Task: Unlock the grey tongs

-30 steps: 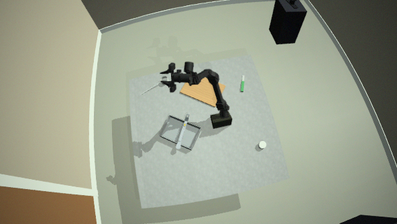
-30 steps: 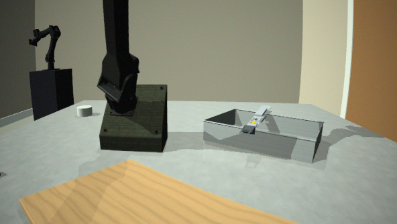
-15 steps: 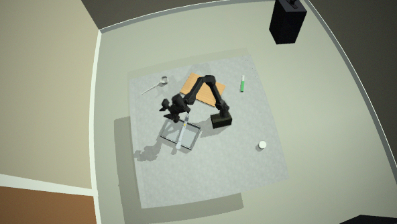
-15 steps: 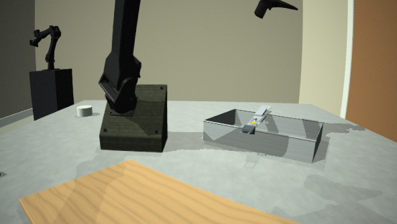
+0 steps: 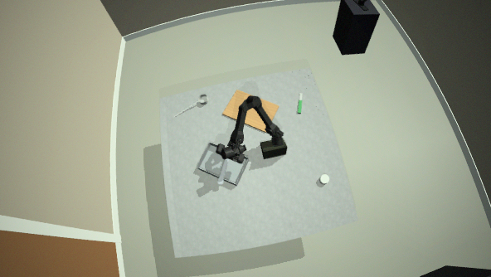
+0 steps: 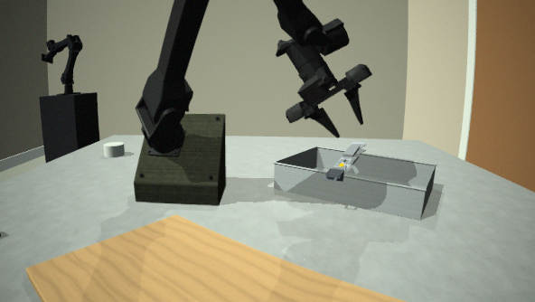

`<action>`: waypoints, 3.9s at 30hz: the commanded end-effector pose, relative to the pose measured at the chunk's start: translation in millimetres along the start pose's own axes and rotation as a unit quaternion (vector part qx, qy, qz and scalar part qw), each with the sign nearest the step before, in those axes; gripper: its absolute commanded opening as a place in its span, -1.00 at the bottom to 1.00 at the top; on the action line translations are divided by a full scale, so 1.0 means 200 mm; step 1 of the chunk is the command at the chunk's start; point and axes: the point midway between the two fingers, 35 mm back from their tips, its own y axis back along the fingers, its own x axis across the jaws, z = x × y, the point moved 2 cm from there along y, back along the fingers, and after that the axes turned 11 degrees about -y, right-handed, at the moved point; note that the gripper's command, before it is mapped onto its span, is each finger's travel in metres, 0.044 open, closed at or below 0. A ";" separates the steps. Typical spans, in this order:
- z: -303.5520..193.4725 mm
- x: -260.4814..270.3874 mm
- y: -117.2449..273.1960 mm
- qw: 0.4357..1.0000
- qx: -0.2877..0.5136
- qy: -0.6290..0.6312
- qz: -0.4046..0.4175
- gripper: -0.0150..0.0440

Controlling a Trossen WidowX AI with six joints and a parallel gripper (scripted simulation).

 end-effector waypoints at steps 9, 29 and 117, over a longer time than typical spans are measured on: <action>0.08 -0.15 -0.05 0.999 -0.032 0.011 -0.029 0.39; 0.07 -0.17 -0.19 0.999 -0.030 0.010 -0.034 0.39; 0.03 0.05 -0.14 0.998 -0.032 0.012 -0.060 -1.00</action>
